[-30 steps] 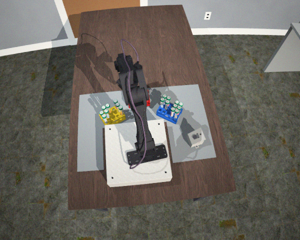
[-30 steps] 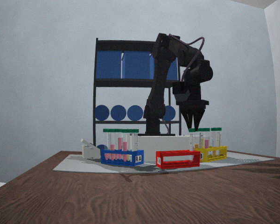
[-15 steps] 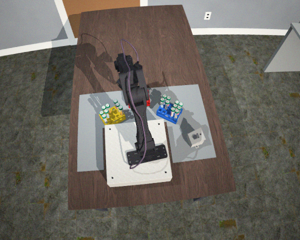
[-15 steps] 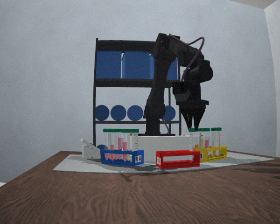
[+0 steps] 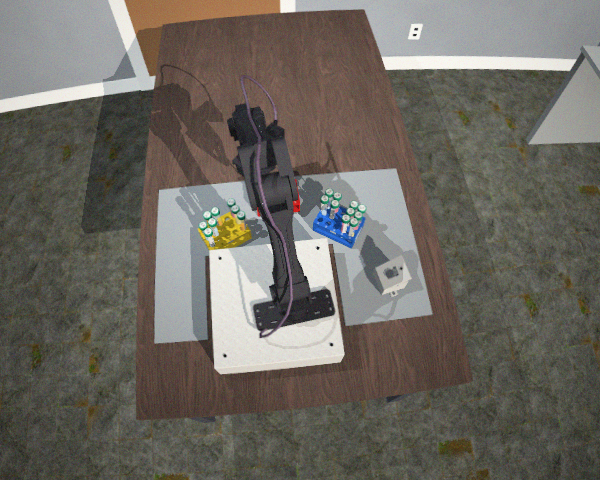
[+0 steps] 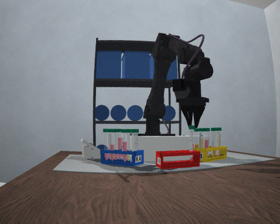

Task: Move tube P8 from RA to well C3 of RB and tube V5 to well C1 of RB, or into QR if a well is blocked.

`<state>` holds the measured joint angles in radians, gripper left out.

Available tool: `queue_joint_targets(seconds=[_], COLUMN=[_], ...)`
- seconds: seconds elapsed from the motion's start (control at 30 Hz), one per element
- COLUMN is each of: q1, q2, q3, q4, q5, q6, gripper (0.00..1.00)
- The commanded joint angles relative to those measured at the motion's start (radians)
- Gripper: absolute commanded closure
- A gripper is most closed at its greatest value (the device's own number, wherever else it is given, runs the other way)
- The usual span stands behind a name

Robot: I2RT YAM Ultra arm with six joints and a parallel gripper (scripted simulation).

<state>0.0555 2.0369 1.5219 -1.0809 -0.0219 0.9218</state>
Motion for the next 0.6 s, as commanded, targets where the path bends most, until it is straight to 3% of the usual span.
queue_joint_targets(seconds=[0.0,0.57], q1=[0.0,-0.013], q2=[-0.047,-0.059], q3=[0.039,0.083], q4=[-0.034,-0.09], q5=[0.003,0.004], q6=[-0.001,-0.009], gripper=[1.0,1.0])
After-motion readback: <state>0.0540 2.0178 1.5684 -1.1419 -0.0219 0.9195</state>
